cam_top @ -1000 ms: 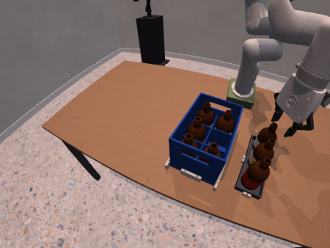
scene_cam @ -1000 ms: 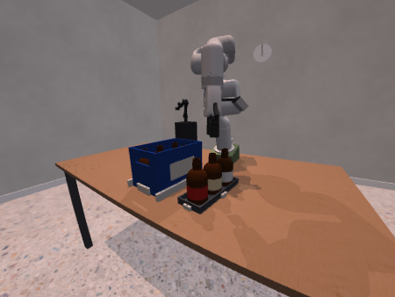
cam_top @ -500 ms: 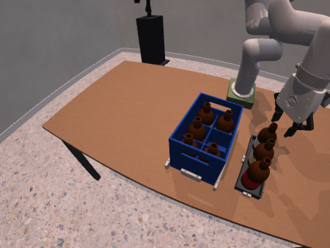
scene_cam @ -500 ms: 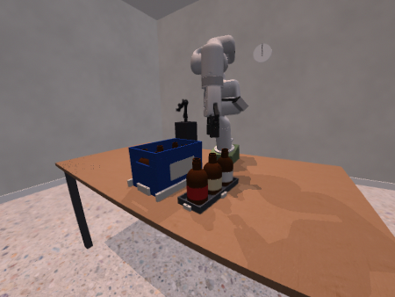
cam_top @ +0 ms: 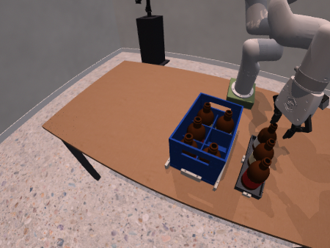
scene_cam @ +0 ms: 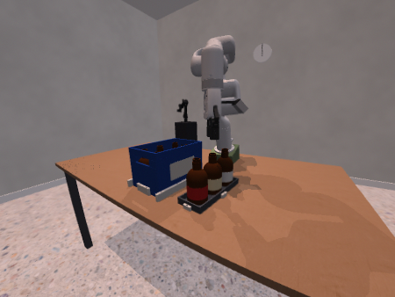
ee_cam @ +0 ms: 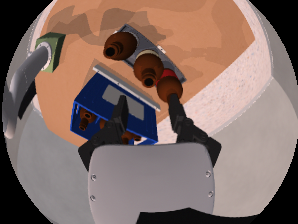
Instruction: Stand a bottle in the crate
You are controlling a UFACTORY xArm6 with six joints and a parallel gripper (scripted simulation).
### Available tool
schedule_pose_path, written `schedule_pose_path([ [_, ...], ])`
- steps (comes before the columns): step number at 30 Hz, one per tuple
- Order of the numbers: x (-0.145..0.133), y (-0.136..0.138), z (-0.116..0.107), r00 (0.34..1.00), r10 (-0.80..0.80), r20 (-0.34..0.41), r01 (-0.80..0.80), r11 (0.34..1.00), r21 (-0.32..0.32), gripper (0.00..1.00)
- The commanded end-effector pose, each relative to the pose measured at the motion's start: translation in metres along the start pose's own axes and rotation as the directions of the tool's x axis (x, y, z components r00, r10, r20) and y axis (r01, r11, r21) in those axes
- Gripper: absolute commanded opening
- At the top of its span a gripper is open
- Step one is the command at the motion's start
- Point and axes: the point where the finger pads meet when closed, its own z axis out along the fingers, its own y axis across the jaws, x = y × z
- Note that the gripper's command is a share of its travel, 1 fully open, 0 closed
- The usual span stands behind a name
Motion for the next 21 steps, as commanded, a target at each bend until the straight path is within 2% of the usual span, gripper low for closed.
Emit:
schedule_pose_path([
  [1,0.0,0.001,0.002,1.0,0.0,0.001,0.0,1.0,-0.004,0.65],
  [21,-0.001,0.002,0.026,1.0,0.0,0.001,0.0,1.0,-0.004,0.65],
])
